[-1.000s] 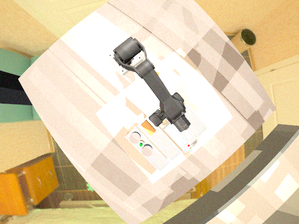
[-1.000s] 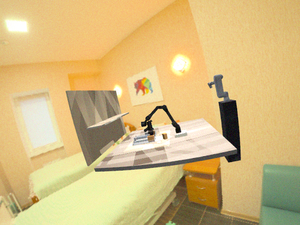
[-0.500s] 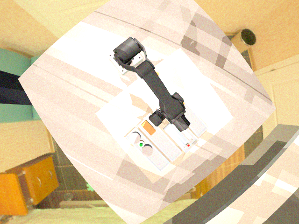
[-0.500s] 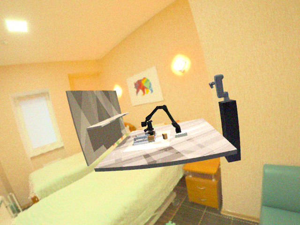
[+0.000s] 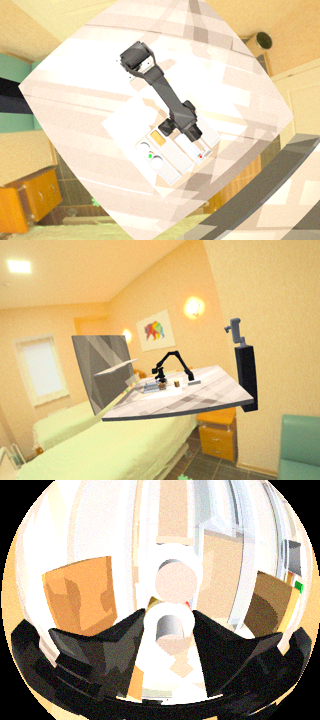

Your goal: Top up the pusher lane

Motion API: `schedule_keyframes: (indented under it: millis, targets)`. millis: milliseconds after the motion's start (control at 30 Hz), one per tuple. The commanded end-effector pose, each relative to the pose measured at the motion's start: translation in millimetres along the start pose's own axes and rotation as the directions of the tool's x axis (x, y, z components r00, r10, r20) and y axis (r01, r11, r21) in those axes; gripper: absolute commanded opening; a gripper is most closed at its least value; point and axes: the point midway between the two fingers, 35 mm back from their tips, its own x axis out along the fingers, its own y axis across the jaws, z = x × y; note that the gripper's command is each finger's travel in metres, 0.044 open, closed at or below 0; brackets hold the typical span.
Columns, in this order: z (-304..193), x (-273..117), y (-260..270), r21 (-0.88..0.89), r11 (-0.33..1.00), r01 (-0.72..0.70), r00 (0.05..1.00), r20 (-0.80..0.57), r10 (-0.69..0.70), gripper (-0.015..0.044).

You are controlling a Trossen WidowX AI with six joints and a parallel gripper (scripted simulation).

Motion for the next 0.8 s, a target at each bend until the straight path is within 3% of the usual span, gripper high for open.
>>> schedule_keyframes:
  millis: [0,767]
  targets:
    - [0.4,1.2,0.0,0.001,1.000,-0.001,1.000,0.007,0.001,0.0000]
    - [-3.5,1.3,0.0,0.001,1.000,-0.001,1.000,0.007,0.001,0.0000]
